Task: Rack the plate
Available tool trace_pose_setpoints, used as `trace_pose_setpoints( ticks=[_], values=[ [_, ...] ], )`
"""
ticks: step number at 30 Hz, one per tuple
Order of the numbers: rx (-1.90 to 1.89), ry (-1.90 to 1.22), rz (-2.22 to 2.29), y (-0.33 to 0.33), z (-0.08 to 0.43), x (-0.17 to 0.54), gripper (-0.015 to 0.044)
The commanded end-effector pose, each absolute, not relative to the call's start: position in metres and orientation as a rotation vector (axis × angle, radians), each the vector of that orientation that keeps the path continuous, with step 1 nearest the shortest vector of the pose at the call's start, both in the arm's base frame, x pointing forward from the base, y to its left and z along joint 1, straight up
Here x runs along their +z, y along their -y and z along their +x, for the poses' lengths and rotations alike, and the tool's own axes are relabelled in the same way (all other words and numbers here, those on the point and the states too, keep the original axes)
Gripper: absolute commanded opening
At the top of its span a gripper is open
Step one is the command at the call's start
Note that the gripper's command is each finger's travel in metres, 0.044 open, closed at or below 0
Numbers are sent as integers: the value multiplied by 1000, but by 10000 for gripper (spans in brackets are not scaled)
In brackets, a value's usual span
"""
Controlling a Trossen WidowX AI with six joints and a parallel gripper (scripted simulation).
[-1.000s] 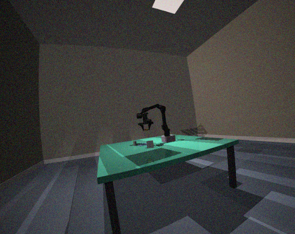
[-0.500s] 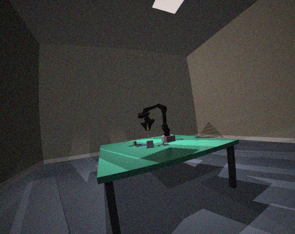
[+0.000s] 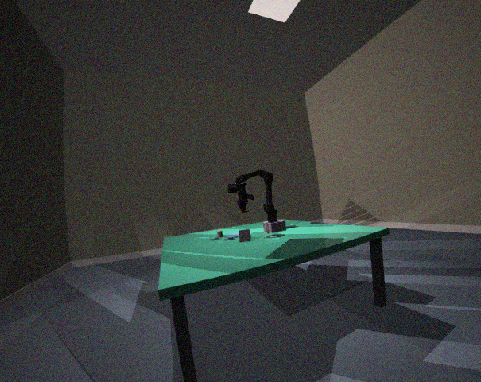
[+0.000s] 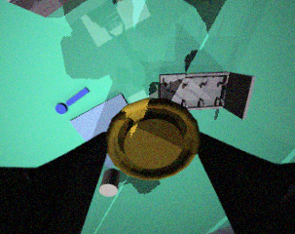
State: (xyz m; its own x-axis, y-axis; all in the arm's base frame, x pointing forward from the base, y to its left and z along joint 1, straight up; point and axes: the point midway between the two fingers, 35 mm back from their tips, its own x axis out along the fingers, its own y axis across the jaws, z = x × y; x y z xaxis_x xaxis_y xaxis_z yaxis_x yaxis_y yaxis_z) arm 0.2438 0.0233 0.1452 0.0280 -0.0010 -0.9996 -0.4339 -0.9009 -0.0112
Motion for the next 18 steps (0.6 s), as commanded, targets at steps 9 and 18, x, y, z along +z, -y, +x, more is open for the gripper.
trace_pose_setpoints(
  ticks=[9, 18],
  values=[
    [1995, -374, -1957, -27, 241, 134, 0],
    [1984, -356, -1665, -28, 239, 104, 0]
  ],
)
